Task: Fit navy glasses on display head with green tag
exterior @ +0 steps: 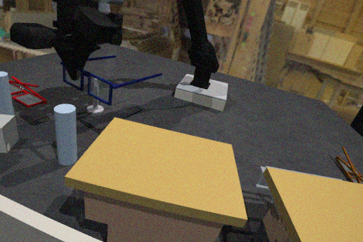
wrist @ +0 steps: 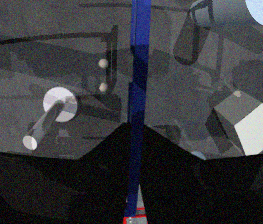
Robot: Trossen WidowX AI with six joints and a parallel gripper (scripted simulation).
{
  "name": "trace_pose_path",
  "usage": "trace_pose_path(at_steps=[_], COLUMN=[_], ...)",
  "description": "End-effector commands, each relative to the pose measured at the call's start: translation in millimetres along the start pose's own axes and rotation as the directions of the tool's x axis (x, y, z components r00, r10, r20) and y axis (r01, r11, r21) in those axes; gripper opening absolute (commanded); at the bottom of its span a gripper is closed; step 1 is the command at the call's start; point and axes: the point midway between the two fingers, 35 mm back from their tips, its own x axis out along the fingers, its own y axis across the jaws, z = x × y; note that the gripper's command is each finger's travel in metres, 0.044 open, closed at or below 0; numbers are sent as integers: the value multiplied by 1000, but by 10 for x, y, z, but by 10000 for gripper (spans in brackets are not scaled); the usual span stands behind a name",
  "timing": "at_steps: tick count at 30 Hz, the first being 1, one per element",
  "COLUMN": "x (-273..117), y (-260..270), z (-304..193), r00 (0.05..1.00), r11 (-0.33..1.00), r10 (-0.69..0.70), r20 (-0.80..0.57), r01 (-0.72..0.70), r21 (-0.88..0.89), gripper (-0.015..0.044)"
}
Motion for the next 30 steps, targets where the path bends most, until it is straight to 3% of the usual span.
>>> trace_pose_path(at_steps=[1,7,16,30], x=[-156,-173,-249,-317], y=[15,43,221,597], z=[-6,61,406,890], r00=[1000,1000,1000,1000], r11=[1000,999,964,805], r10=[1,1,3,6], r20=[2,2,5,10], r01=[-1,-1,-4,-11], r21=[-5,38,264,593], gripper=[0,0,0,0])
